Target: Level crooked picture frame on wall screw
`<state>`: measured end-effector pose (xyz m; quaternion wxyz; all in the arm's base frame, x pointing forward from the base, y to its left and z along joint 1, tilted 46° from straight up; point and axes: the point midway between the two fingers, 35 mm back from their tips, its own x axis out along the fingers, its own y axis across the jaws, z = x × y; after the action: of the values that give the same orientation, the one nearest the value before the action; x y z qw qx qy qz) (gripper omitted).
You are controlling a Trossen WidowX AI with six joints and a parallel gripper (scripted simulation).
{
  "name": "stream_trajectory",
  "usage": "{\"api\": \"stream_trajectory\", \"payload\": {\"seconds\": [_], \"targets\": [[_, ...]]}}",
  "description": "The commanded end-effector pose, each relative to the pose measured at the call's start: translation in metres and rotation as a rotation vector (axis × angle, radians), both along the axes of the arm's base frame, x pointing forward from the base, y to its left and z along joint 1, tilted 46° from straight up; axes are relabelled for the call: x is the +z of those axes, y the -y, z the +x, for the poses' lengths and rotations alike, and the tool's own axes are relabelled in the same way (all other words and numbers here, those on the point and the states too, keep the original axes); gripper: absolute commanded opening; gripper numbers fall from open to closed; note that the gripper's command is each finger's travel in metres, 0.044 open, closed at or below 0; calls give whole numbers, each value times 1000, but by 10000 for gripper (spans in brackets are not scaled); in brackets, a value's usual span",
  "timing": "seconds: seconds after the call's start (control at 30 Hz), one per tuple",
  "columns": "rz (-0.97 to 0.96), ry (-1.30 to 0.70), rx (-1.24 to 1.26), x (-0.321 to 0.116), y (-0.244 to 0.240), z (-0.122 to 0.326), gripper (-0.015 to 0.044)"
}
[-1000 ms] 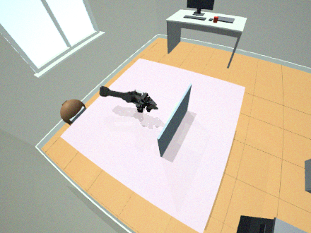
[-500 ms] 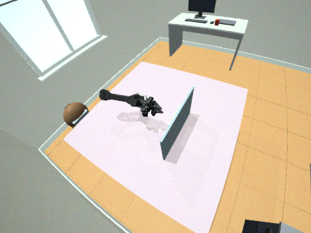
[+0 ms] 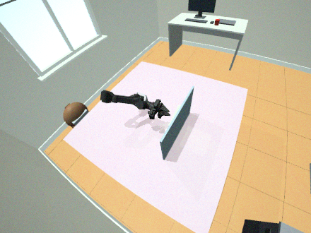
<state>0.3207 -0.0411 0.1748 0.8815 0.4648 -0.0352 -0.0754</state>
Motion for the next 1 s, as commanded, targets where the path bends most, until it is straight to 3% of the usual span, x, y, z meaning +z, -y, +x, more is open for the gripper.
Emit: {"api": "stream_trajectory", "payload": {"seconds": [0.0,0.97], "targets": [[-4,9,6,2,0,2,260],[-5,11,6,3,5,36,260]]}}
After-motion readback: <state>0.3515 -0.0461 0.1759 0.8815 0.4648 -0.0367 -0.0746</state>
